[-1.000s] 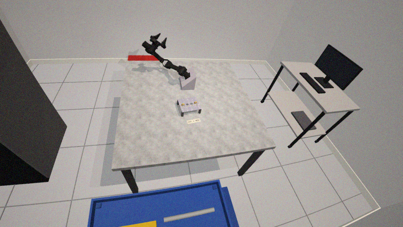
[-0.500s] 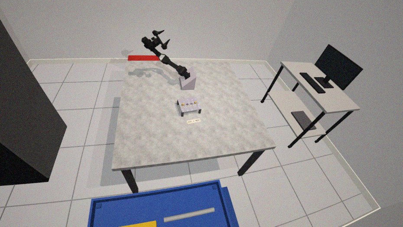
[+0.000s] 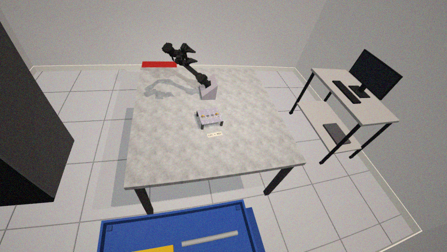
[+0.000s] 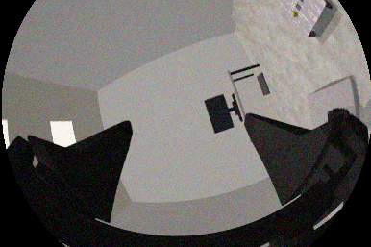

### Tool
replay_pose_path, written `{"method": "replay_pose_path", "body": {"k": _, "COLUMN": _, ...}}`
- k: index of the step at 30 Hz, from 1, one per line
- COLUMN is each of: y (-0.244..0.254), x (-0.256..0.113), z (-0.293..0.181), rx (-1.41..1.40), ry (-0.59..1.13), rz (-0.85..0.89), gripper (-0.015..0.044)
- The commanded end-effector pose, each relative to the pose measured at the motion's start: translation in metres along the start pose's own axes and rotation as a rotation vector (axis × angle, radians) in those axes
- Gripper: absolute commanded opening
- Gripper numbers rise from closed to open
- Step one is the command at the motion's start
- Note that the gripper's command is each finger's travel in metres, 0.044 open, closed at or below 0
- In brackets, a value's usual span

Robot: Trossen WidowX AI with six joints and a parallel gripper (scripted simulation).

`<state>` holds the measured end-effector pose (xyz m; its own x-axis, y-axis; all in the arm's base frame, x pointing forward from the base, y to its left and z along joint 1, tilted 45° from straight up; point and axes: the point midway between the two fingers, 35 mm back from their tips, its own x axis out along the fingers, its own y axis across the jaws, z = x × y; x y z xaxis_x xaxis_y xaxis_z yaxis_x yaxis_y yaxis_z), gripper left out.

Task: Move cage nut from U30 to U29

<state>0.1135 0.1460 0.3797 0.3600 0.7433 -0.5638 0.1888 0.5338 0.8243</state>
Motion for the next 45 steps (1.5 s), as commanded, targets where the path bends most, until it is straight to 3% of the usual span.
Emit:
{"method": "replay_pose_path", "body": {"k": 1, "y": -0.017, "x": 0.037, "z": 0.051, "rx": 0.167, "ry": -0.132, "rz": -0.194, "gripper": 0.0440}}
{"method": "replay_pose_path", "body": {"k": 12, "y": -0.114, "x": 0.110, "z": 0.177, "rx": 0.534, "ry": -0.563, "rz": -0.746, "gripper": 0.0440}}
{"method": "replay_pose_path", "body": {"k": 24, "y": -0.227, "x": 0.142, "z": 0.263, "rx": 0.529, "ry": -1.038, "rz": -1.280, "gripper": 0.0440}}
{"method": "replay_pose_path", "body": {"k": 40, "y": -0.271, "x": 0.140, "z": 0.280, "rx": 0.516, "ry": -1.064, "rz": -1.305, "gripper": 0.0440}}
{"method": "replay_pose_path", "body": {"k": 45, "y": -0.271, "x": 0.140, "z": 0.280, "rx": 0.516, "ry": -1.064, "rz": -1.305, "gripper": 0.0309}}
